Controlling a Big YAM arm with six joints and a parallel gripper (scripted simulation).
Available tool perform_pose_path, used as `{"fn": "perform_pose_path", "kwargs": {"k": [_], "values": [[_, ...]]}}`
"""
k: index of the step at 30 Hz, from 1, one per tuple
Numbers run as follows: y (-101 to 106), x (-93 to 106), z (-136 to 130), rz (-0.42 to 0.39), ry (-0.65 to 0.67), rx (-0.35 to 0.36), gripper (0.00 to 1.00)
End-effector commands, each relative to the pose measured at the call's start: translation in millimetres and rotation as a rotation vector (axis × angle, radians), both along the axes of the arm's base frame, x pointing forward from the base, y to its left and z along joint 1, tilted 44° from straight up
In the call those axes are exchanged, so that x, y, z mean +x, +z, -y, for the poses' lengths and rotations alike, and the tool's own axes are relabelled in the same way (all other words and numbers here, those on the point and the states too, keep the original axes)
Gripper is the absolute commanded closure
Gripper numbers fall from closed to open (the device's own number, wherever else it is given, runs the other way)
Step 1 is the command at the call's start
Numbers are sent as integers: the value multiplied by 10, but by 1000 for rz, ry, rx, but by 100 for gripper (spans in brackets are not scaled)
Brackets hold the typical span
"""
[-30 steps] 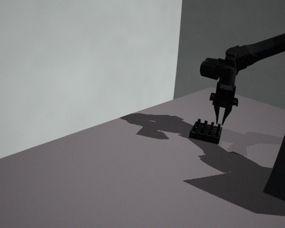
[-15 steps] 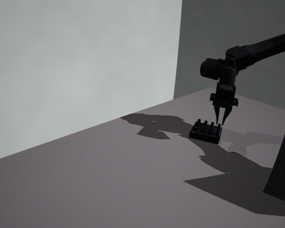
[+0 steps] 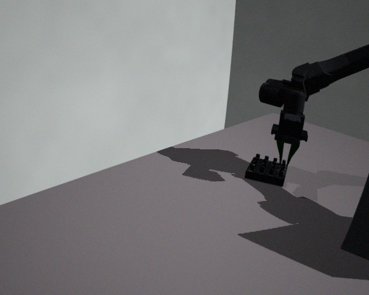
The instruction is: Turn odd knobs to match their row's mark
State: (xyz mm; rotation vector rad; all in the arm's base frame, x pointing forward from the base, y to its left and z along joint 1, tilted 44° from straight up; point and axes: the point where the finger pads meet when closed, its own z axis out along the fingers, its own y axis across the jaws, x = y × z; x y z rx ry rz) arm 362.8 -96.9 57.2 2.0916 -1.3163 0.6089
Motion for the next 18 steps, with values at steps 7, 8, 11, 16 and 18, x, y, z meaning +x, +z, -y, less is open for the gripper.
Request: {"fn": "perform_pose_path", "kwargs": {"k": [7, 8, 11, 16, 18], "values": [[-47, 65, -2, 1, 15, 2, 82], [-48, 64, -1, 2, 14, 2, 82], [-48, 64, 0, 4, 12, 2, 82], [-48, 64, -1, 4, 12, 2, 82], [-48, 64, -1, 4, 12, 2, 82]]}}
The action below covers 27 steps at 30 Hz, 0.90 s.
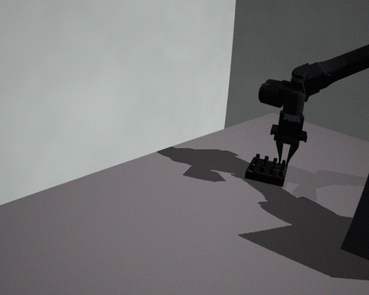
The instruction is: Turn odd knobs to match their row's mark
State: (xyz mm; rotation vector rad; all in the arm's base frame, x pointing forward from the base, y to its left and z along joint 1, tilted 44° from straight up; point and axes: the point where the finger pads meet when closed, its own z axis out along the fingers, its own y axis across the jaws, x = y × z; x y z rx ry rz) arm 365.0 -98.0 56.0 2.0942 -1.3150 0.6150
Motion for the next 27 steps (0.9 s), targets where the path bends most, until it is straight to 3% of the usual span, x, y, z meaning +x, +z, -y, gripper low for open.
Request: {"fn": "perform_pose_path", "kwargs": {"k": [1, 25, 26, 27], "values": [[-36, 42, -12, 0, 8, 2, 82], [-36, 42, -12, 0, 8, 2, 82], [-36, 42, -12, 0, 8, 2, 92], [-36, 42, -12, 0, 8, 2, 92]]}}
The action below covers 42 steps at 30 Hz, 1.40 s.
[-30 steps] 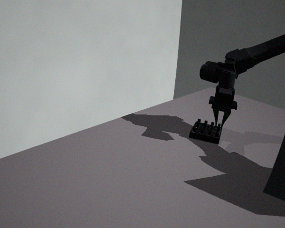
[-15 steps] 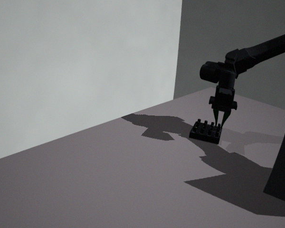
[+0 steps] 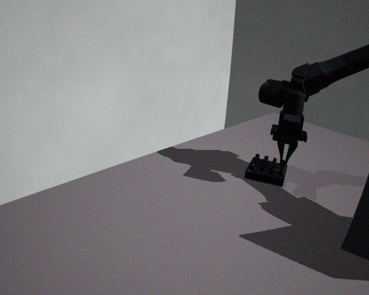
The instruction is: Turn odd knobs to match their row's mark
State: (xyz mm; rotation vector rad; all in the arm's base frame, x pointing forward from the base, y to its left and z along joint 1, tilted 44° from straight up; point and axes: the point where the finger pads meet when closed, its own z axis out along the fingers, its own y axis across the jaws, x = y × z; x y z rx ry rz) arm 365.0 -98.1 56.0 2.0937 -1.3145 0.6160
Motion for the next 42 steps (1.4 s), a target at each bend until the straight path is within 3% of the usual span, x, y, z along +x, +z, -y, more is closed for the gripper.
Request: {"fn": "perform_pose_path", "kwargs": {"k": [1, 42], "values": [[-25, 59, -15, 4, 7, 4, 92], [-25, 59, -15, 24, -14, 6, 92]]}}
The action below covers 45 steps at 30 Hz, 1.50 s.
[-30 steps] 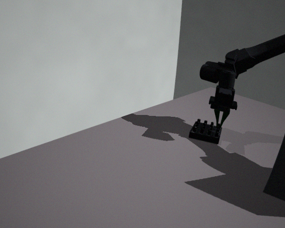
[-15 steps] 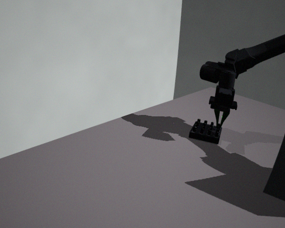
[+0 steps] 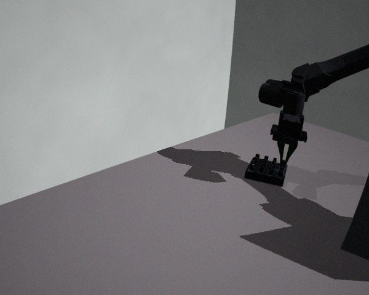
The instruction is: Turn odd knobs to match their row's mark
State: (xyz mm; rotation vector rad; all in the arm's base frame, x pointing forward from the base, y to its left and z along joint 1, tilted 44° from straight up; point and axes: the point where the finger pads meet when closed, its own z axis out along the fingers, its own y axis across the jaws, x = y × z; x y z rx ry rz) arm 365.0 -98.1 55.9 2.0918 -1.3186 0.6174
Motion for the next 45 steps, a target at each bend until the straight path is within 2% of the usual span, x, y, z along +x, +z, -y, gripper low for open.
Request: {"fn": "perform_pose_path", "kwargs": {"k": [1, 16, 27, 29, 38, 45], "values": [[-25, 59, -15, 24, -14, 6, 92], [-25, 61, -16, 95, -89, 15, 92], [-6, 94, -21, 226, -219, 32, 92], [-6, 94, -21, 226, -219, 32, 92], [19, 132, -24, 373, -365, 51, 92], [20, 134, -24, 456, -452, 61, 92]]}}
